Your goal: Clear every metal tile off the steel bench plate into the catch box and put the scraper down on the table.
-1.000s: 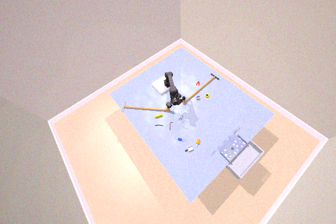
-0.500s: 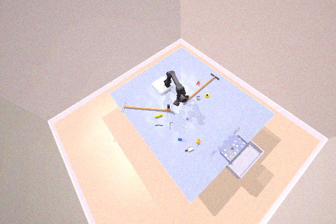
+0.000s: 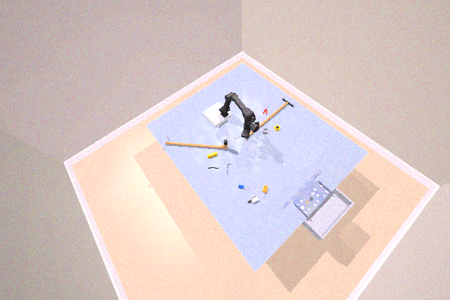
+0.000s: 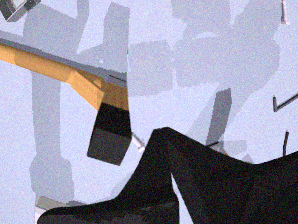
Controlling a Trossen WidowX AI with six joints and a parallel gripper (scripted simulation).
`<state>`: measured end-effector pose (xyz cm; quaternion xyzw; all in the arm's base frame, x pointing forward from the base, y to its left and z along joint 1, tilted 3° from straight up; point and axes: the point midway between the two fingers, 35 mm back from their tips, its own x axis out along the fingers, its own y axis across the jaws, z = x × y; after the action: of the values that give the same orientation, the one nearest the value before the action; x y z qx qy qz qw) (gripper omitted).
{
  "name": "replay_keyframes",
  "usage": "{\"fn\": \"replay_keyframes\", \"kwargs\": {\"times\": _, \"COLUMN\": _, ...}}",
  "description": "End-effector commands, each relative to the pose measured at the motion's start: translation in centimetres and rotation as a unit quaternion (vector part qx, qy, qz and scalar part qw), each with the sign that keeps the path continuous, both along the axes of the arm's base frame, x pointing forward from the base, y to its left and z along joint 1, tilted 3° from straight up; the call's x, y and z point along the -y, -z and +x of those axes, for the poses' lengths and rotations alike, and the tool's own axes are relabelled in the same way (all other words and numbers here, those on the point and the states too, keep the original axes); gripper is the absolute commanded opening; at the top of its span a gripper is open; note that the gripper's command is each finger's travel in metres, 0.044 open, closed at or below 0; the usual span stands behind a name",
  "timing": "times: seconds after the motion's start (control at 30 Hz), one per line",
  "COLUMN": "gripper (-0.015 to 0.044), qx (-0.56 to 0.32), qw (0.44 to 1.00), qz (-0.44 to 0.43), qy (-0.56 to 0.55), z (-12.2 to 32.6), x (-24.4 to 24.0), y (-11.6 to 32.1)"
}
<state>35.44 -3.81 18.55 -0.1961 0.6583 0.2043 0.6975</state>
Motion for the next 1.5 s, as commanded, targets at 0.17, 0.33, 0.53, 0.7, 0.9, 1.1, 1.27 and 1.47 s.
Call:
{"fn": "replay_keyframes", "kwargs": {"times": 0.17, "gripper": 0.0, "qx": 0.004, "qw": 0.998, "qz": -0.004, "qy": -0.068, "z": -0.2, "x": -3.8, "y": -0.1}}
{"fn": "replay_keyframes", "kwargs": {"times": 0.33, "gripper": 0.0, "qx": 0.006, "qw": 0.995, "qz": -0.006, "qy": -0.104, "z": -0.4, "x": -6.0, "y": -0.2}}
{"fn": "replay_keyframes", "kwargs": {"times": 0.53, "gripper": 0.0, "qx": 0.007, "qw": 0.989, "qz": -0.007, "qy": -0.148, "z": -0.9, "x": -8.5, "y": -0.2}}
{"fn": "replay_keyframes", "kwargs": {"times": 0.7, "gripper": 0.0, "qx": 0.009, "qw": 0.983, "qz": -0.008, "qy": -0.184, "z": -1.4, "x": -10.6, "y": -0.2}}
{"fn": "replay_keyframes", "kwargs": {"times": 0.9, "gripper": 0.0, "qx": 0.011, "qw": 0.974, "qz": -0.009, "qy": -0.226, "z": -2.2, "x": -13.0, "y": -0.2}}
{"fn": "replay_keyframes", "kwargs": {"times": 1.1, "gripper": 0.0, "qx": 0.012, "qw": 0.963, "qz": -0.01, "qy": -0.269, "z": -3.1, "x": -15.4, "y": -0.2}}
{"fn": "replay_keyframes", "kwargs": {"times": 1.27, "gripper": 0.0, "qx": 0.014, "qw": 0.953, "qz": -0.01, "qy": -0.304, "z": -4.0, "x": -17.3, "y": -0.2}}
{"fn": "replay_keyframes", "kwargs": {"times": 1.47, "gripper": 0.0, "qx": 0.016, "qw": 0.938, "qz": -0.011, "qy": -0.345, "z": -5.3, "x": -19.5, "y": -0.2}}
